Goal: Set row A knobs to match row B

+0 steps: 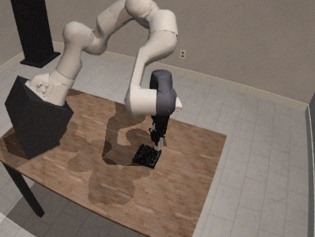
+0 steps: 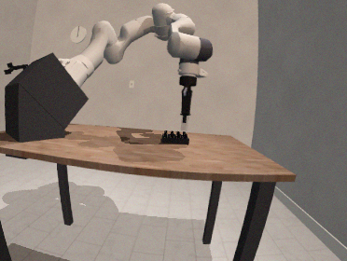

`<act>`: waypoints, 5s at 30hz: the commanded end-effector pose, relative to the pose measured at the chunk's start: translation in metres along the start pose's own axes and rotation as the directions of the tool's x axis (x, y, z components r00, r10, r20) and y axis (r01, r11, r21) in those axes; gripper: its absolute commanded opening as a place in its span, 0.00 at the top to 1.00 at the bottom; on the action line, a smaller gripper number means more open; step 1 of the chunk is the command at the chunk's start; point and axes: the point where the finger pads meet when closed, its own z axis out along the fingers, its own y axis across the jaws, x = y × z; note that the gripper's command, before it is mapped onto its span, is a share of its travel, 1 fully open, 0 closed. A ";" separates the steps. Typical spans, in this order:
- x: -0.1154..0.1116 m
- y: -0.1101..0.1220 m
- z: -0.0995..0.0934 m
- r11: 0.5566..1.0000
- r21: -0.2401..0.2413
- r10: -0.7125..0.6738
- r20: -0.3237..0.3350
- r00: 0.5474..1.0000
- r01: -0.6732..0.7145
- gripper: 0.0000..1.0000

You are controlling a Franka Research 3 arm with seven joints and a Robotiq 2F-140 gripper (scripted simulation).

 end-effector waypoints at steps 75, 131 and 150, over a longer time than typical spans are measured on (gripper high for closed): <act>-0.001 -0.001 0.015 1.000 0.000 -0.002 0.000 1.000 0.002 0.88; -0.001 -0.001 0.015 1.000 0.000 -0.002 0.000 1.000 0.002 0.95; -0.001 -0.001 0.015 1.000 0.000 0.006 0.000 1.000 -0.006 0.95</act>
